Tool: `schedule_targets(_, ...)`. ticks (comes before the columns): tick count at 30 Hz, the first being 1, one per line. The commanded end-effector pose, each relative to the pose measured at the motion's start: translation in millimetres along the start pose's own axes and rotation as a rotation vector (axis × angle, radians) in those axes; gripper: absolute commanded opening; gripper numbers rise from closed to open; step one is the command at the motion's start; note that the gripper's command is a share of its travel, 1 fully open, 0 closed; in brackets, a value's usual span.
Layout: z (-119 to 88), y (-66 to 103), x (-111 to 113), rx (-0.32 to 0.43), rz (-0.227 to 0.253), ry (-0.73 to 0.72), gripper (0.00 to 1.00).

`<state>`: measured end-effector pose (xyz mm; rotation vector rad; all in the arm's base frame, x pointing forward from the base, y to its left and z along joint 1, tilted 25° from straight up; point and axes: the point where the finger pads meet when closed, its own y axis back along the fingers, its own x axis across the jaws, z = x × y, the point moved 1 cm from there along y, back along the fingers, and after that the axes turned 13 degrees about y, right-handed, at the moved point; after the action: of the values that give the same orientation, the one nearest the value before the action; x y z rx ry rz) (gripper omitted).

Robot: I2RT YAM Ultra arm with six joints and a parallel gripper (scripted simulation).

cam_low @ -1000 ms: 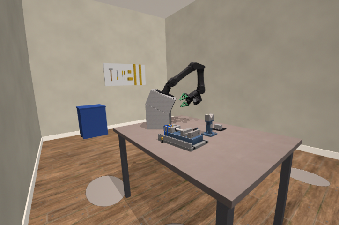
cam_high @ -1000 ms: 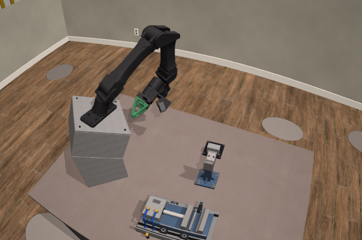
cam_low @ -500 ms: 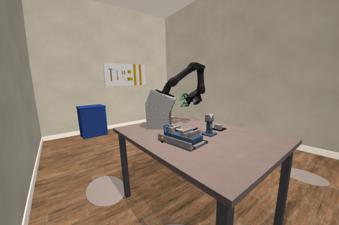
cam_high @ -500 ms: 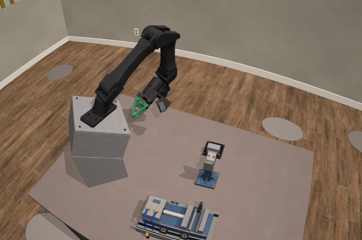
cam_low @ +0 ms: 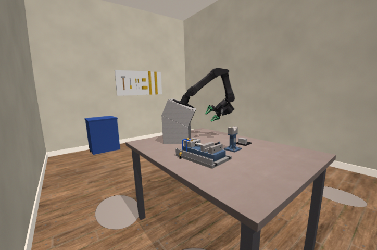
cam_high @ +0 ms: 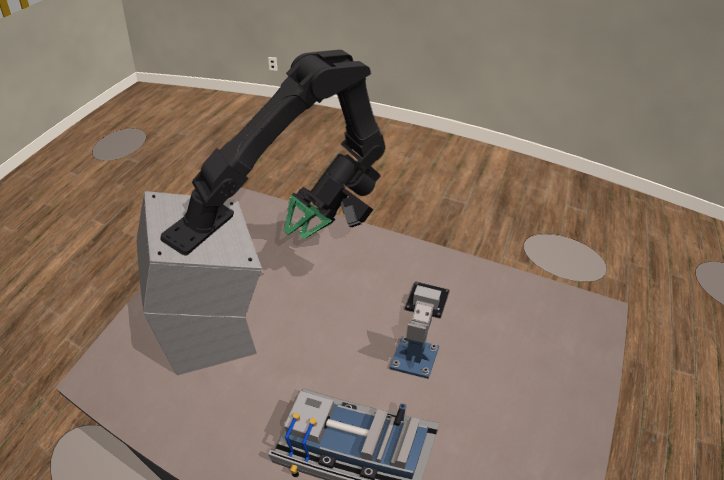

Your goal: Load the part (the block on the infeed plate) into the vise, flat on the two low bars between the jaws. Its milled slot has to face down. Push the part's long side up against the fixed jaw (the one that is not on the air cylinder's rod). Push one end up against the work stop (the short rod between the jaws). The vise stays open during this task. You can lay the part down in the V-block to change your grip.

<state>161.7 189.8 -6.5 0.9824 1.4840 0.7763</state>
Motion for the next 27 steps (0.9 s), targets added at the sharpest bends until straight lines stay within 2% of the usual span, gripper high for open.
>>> schedule_targets(1, 11.1, 15.1, 14.2, -0.024, 0.095, -0.099, 1.00)
schedule_targets(2, 24.1, 24.4, 18.6, -0.021, 0.153, -0.180, 1.00)
schedule_targets(3, 25.3, 25.2, 19.0, -0.021, 0.158, -0.187, 1.00)
schedule_targets(7, 47.4, 41.2, 23.5, -0.015, 0.250, -0.316, 1.00)
schedule_targets(8, 47.9, 41.5, 23.6, -0.015, 0.252, -0.319, 1.00)
schedule_targets(9, 57.9, 48.8, 24.6, -0.011, 0.292, -0.375, 1.00)
schedule_targets(16, 98.4, 78.8, 22.9, 0.004, 0.447, -0.589, 1.00)
schedule_targets(19, 99.1, 79.4, 22.7, 0.004, 0.450, -0.592, 1.00)
schedule_targets(20, 118.5, 94.1, 18.6, 0.013, 0.521, -0.690, 1.00)
schedule_targets(22, 125.5, 99.6, 16.5, 0.016, 0.547, -0.725, 1.00)
schedule_targets(27, 157.6, 125.0, 3.5, 0.031, 0.667, -0.881, 1.00)
